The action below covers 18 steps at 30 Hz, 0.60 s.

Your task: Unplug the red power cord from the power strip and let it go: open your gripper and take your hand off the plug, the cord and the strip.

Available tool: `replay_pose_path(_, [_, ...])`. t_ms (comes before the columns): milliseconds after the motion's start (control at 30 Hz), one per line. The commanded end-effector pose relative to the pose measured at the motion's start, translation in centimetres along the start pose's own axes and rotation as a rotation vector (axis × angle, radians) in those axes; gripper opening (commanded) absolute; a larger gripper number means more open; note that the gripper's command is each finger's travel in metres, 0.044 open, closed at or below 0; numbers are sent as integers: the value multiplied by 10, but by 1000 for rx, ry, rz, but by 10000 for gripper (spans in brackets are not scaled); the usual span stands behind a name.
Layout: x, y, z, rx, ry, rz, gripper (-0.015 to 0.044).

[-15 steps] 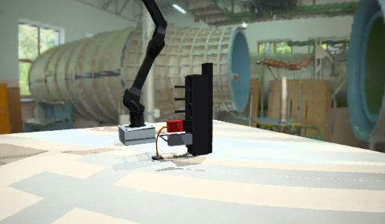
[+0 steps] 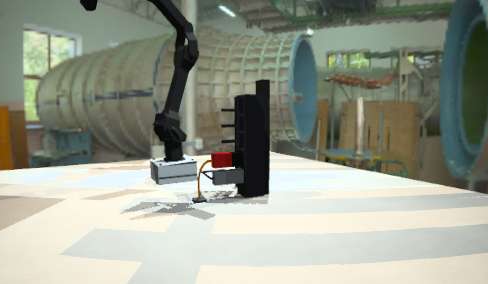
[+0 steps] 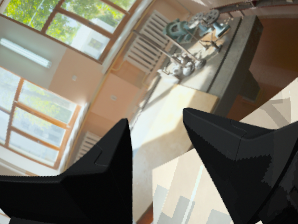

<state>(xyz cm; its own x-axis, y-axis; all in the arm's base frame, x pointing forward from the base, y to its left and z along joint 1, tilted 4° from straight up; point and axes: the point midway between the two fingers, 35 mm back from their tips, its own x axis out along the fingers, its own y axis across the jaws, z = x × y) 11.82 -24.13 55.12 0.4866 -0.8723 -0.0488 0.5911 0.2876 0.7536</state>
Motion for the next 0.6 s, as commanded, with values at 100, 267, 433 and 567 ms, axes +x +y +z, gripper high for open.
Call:
replay_pose_path(100, [47,-18,-102,139,311,-89,160])
replay_pose_path(267, [60,-30,-188,188,534,-189,160])
replay_pose_path(433, [50,-45,-276,190,737,-315,160])
replay_pose_path(567, [27,-60,-341,156,877,-428,160])
